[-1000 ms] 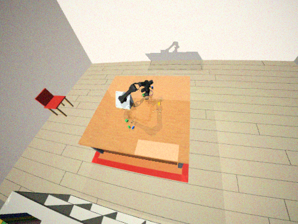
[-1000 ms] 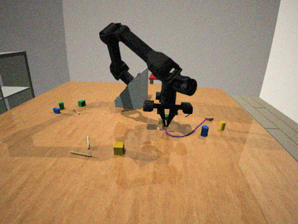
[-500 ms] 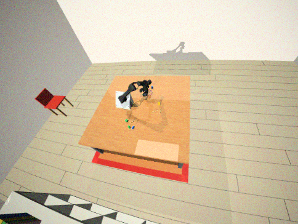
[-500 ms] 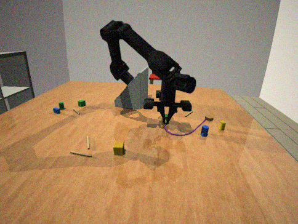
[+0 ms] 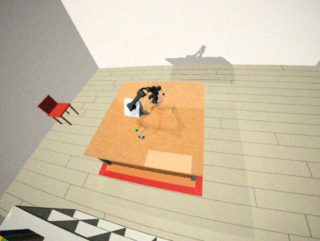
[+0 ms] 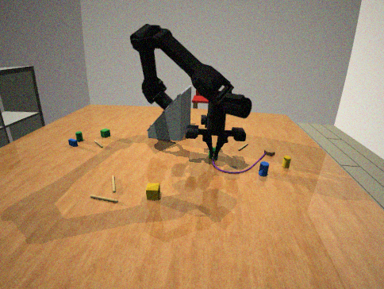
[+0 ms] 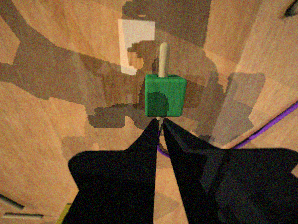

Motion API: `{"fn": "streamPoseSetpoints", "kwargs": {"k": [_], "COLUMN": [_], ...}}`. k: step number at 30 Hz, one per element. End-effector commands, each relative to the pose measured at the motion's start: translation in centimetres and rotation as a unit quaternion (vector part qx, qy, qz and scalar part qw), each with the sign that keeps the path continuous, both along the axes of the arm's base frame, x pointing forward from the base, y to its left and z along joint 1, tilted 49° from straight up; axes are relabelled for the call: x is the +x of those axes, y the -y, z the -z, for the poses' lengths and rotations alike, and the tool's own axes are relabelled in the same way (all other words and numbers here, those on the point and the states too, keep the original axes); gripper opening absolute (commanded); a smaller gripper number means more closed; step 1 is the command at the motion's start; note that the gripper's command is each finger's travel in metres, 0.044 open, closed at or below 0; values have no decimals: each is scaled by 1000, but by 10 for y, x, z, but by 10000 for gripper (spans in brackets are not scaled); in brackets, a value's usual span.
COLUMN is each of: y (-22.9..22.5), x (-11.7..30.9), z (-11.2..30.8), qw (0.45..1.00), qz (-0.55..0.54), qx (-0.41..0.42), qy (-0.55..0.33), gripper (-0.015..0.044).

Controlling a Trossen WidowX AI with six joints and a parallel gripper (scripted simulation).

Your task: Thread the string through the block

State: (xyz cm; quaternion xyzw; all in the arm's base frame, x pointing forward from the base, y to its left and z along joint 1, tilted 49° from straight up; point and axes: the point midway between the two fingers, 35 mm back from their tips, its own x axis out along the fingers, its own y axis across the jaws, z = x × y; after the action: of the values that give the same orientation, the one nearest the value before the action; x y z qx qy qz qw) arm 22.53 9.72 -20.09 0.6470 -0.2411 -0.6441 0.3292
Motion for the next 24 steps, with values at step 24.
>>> {"fn": "streamPoseSetpoints", "kwargs": {"k": [24], "y": [-59], "x": [-2], "z": [-50], "qw": [1000], "qz": [14], "qx": [8], "qy": [26], "gripper": [123]}}
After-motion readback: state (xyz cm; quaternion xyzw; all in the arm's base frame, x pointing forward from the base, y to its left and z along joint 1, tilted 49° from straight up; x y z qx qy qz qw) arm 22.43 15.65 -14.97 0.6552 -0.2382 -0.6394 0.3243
